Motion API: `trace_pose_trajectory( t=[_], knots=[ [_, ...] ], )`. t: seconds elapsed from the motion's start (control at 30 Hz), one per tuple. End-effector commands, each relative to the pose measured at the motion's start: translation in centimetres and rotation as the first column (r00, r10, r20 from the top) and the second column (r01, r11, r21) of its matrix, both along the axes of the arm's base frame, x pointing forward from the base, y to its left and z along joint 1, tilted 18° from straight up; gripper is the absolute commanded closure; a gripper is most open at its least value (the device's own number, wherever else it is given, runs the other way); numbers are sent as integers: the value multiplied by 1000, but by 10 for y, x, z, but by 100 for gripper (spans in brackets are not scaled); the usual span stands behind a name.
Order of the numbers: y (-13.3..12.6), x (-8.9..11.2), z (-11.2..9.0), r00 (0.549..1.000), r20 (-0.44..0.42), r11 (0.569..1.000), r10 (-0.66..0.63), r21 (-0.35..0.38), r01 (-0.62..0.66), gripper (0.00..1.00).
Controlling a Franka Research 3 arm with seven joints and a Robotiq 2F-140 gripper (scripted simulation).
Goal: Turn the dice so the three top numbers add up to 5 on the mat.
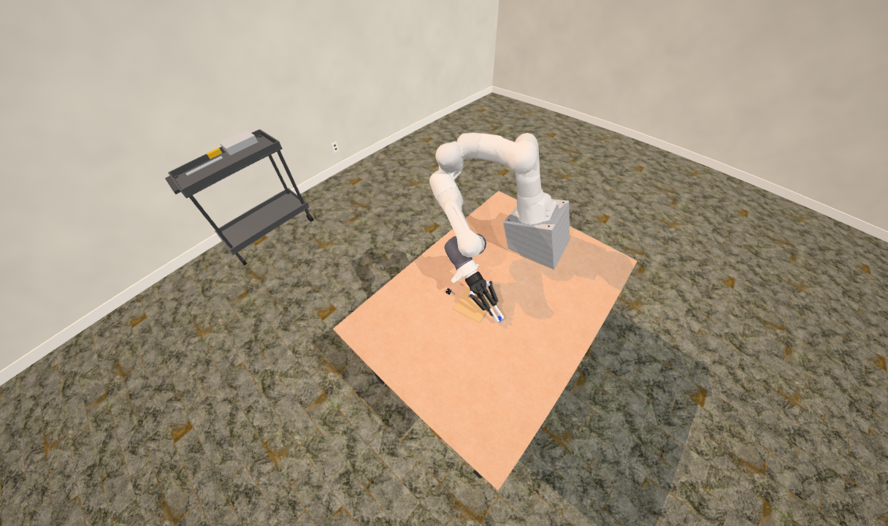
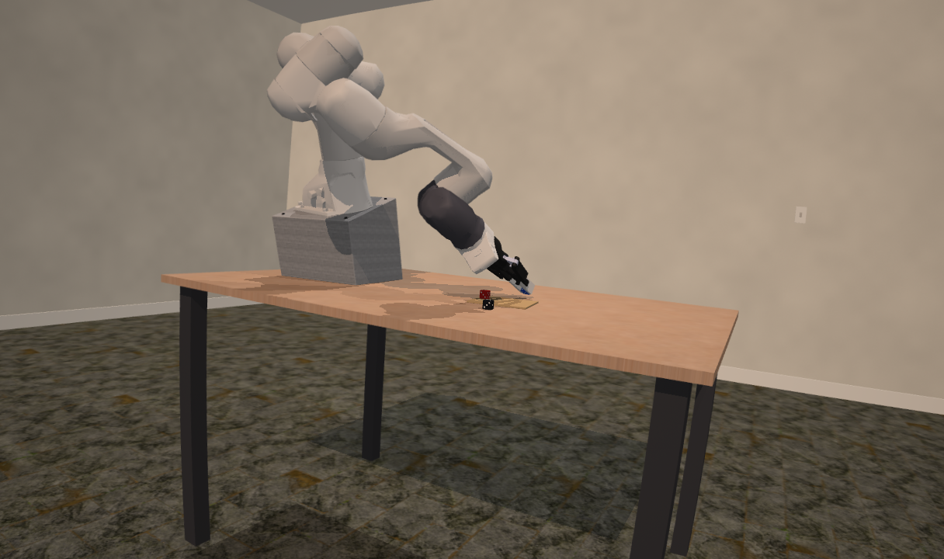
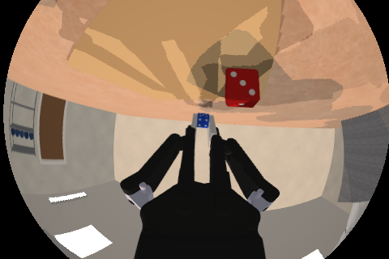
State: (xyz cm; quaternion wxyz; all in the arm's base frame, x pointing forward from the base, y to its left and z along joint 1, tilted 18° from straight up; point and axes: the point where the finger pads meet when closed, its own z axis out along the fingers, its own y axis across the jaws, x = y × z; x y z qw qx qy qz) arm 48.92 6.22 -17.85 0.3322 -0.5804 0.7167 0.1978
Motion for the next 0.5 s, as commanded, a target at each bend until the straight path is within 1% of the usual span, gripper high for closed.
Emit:
trace_pose_trajectory(
  t=[0.0,0.47],
  knots=[
    [1,-1,-3,1000,1,1000,8,1,-8,91],
    [-2,-1,-10,1000,1,1000,8,1,-8,91]
  ],
)
